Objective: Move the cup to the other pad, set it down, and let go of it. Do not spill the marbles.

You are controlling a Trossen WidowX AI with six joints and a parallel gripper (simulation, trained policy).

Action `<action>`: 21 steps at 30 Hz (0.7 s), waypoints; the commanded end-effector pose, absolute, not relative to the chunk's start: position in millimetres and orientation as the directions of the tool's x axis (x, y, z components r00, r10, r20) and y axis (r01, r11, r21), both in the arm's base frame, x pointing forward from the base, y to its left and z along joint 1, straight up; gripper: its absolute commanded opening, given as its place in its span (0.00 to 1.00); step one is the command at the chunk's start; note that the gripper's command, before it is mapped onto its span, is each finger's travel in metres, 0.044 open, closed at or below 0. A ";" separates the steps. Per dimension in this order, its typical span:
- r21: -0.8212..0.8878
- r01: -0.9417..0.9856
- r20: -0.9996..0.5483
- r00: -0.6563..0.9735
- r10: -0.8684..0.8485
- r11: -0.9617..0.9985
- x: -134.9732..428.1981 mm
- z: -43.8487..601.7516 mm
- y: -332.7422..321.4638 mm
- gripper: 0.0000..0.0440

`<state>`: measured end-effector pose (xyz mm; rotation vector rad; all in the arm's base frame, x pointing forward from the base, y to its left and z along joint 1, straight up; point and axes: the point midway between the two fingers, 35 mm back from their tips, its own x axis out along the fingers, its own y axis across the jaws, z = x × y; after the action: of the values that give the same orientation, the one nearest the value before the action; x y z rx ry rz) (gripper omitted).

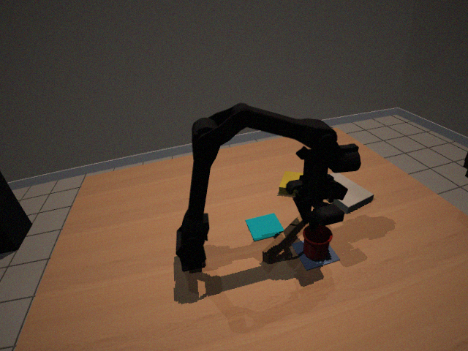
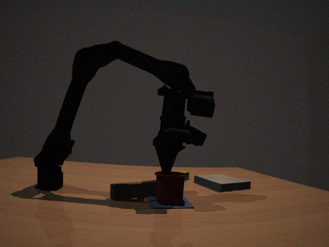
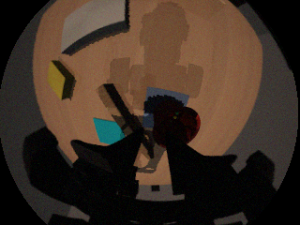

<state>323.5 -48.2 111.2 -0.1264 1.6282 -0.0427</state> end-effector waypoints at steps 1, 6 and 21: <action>-0.099 -0.088 -0.991 -0.081 -0.106 0.991 321.6 93.8 -53.2 0.38; -0.080 -0.136 -0.991 -0.098 -0.094 0.987 319.4 73.4 -55.8 0.39; -0.029 -0.342 -0.989 -0.127 -0.077 0.939 310.9 51.3 -61.3 0.00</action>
<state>315.2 -59.9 53.1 -0.2920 1.6807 0.1902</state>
